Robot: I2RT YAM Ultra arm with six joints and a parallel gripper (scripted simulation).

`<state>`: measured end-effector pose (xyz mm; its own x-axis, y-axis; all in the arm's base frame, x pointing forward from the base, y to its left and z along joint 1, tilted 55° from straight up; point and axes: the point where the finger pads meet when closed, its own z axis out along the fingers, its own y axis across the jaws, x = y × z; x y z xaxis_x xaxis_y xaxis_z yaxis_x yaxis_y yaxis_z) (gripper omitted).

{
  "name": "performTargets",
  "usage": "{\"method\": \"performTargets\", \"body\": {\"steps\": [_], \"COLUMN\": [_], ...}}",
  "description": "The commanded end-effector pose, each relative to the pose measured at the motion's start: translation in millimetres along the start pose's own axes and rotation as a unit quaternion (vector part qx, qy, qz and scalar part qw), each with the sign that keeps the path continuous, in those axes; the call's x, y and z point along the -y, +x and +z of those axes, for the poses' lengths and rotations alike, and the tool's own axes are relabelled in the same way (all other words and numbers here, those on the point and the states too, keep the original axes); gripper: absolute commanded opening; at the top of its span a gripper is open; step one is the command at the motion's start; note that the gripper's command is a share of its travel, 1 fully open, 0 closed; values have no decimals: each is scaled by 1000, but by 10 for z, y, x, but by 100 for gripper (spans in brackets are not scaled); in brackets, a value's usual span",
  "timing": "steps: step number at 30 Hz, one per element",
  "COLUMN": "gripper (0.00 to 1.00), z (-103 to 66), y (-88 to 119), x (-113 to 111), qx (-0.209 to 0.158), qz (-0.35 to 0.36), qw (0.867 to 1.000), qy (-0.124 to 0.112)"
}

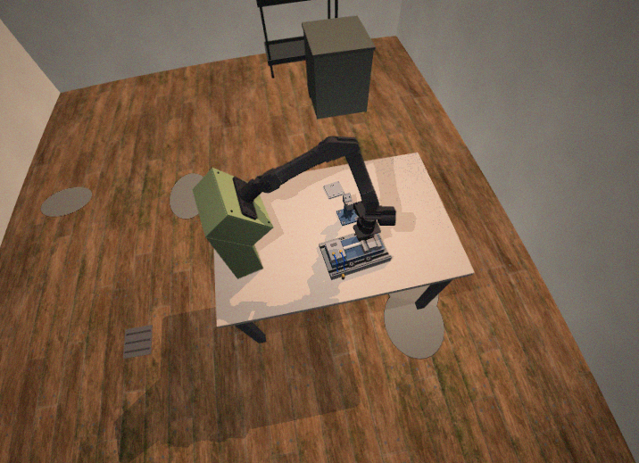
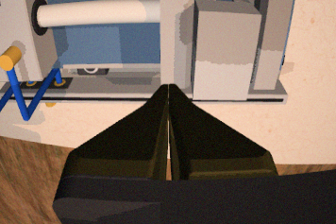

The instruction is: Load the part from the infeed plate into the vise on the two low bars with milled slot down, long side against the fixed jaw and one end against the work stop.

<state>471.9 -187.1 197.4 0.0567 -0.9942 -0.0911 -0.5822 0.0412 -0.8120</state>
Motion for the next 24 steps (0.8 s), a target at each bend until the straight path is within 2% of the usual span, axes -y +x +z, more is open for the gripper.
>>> {"method": "performTargets", "body": {"steps": [1, 5, 9, 11, 13, 14, 15, 18, 24], "gripper": [0, 0, 0, 0, 0, 0, 0, 0, 0], "z": [40, 78, 167, 184, 184, 114, 187, 257, 292], "y": [24, 86, 24, 56, 56, 100, 119, 50, 81], "x": [132, 119, 131, 125, 125, 177, 113, 126, 132], "qx": [-3, -10, -3, -6, -6, -13, -11, -5, -8], "qz": [-5, -2, -5, -3, -3, -4, 0, -4, -2], "qw": [1000, 1000, 1000, 1000, 1000, 1000, 1000, 1000, 1000], "qy": [14, 14, 14, 15, 15, 23, 15, 15, 16]}}
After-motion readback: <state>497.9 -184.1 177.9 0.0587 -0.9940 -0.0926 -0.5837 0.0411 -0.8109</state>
